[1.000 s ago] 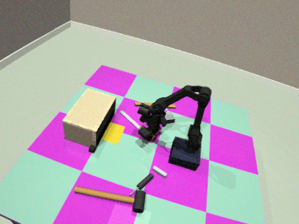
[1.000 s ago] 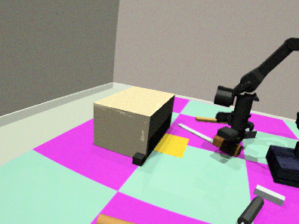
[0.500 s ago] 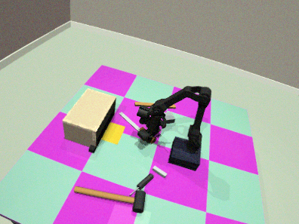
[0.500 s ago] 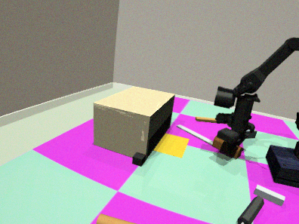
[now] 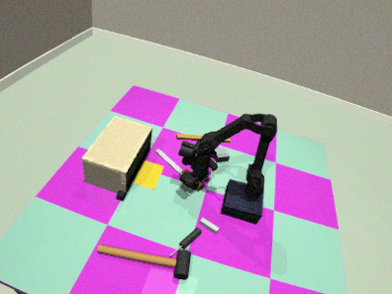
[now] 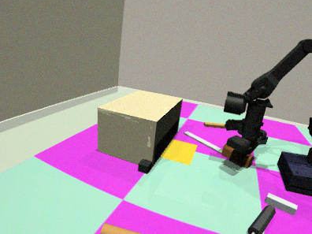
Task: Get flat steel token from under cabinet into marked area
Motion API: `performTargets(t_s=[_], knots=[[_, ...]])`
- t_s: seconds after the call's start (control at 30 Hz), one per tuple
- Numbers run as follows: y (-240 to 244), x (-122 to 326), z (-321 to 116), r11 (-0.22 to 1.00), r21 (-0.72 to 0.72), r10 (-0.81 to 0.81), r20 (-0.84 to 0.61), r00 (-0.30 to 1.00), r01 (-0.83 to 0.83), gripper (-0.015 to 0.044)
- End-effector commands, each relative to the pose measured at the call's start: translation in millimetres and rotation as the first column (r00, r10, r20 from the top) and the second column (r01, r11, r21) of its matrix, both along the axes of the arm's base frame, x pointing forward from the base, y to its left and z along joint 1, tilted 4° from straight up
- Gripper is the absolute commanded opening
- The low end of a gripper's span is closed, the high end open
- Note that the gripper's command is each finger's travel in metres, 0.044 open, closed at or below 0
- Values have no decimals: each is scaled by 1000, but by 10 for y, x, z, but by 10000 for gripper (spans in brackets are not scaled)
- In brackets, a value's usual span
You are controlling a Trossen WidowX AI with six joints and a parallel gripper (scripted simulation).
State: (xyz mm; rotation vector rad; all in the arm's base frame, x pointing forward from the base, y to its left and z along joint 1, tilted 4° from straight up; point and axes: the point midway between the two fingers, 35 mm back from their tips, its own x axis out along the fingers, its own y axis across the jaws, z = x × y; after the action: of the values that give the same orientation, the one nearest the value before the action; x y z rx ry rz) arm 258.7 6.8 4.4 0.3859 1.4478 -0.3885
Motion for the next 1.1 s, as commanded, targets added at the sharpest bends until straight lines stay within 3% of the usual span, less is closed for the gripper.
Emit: performTargets(t_s=[0.0,1.07], knots=[[45,-1,2,1000,-1,-3,3,1000,3,0],[355,-36,-8,1000,2,-3,3,1000,3,0]])
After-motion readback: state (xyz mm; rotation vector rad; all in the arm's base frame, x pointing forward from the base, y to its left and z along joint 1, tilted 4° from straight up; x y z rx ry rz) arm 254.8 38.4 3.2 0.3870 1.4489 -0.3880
